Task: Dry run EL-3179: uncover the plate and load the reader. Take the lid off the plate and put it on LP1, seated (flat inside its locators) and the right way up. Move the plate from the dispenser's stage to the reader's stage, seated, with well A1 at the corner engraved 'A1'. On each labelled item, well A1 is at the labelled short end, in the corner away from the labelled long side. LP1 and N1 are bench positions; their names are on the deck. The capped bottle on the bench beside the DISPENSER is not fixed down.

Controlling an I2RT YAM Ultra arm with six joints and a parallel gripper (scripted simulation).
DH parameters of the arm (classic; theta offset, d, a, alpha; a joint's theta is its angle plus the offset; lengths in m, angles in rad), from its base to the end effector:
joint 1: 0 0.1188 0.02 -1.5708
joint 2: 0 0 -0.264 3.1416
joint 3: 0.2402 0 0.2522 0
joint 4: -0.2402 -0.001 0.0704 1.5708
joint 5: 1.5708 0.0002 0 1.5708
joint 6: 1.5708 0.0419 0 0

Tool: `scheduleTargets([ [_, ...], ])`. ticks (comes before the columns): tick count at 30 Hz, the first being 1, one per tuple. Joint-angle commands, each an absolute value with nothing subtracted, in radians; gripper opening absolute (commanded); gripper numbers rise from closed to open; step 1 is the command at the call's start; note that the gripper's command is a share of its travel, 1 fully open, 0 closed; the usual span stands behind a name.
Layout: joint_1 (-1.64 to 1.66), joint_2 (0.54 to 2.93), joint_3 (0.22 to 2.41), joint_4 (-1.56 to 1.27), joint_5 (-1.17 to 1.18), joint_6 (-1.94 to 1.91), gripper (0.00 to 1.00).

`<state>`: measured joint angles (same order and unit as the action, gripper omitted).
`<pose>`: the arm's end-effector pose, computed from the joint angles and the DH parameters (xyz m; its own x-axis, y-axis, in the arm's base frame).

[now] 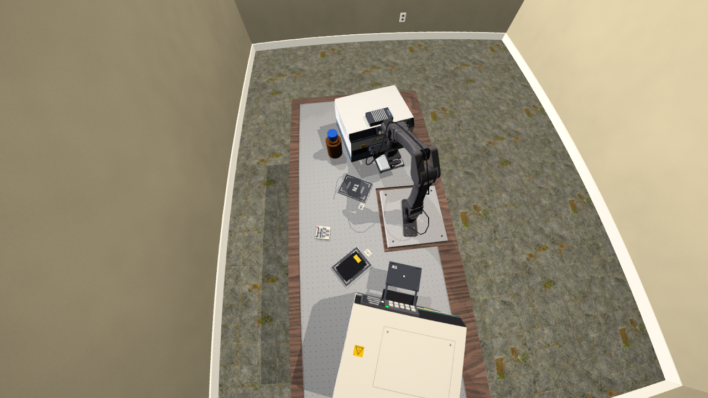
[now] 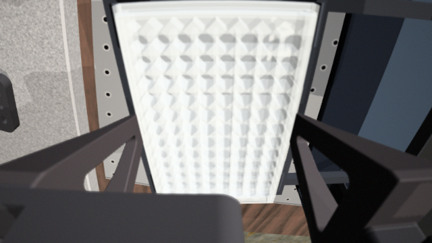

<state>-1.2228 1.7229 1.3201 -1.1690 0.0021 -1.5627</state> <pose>0.1061 -0.2898 0.2266 -0.9428 -0.3334 0.0021 -0.3334 0.9428 0.0010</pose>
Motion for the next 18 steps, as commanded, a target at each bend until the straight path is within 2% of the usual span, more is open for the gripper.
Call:
scheduleTargets([
  [1,-1.236,1.705,1.358,-1.193,-0.010,-1.571,0.86],
  [18,-1.237,1.712,1.374,-1.218,-0.010,-1.569,0.86],
])
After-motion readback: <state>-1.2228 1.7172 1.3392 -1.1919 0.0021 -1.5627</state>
